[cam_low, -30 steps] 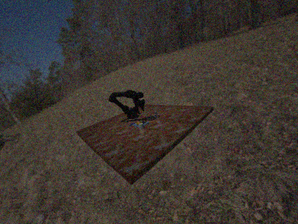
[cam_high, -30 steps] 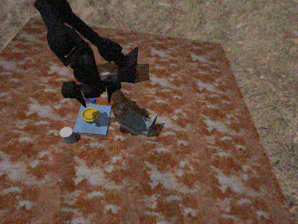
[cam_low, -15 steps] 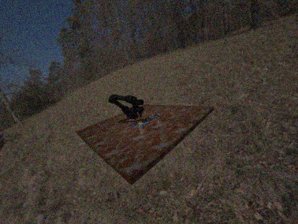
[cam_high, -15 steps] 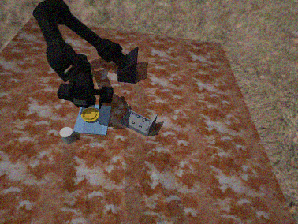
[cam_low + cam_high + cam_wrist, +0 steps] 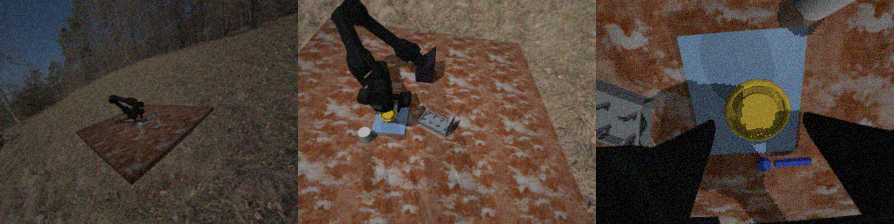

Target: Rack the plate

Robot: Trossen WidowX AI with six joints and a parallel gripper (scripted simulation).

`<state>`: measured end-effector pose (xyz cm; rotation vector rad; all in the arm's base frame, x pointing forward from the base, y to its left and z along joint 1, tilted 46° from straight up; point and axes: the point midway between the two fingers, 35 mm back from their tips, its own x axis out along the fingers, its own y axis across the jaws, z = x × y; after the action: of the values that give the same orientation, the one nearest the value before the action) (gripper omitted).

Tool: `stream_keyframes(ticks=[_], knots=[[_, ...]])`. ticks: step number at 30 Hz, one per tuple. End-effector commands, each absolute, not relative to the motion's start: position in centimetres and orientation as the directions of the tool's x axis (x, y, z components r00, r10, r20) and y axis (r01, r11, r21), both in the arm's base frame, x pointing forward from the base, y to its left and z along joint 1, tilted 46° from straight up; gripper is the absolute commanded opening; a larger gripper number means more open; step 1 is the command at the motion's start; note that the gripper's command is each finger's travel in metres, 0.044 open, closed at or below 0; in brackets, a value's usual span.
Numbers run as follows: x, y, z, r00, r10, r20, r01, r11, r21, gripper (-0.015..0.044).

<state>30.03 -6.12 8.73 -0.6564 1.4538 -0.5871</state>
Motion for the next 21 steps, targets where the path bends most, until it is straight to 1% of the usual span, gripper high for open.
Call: stream_keyframes(ticks=[1, 21], knots=[[30.0, -6.7, 8.3, 0.039, -0.719, -0.694, -0.034, 0.694, -0.720, 0.0400], [29.8, -8.9, 6.2, 0.039, -0.721, -0.692, -0.034, 0.691, -0.722, 0.0400]])
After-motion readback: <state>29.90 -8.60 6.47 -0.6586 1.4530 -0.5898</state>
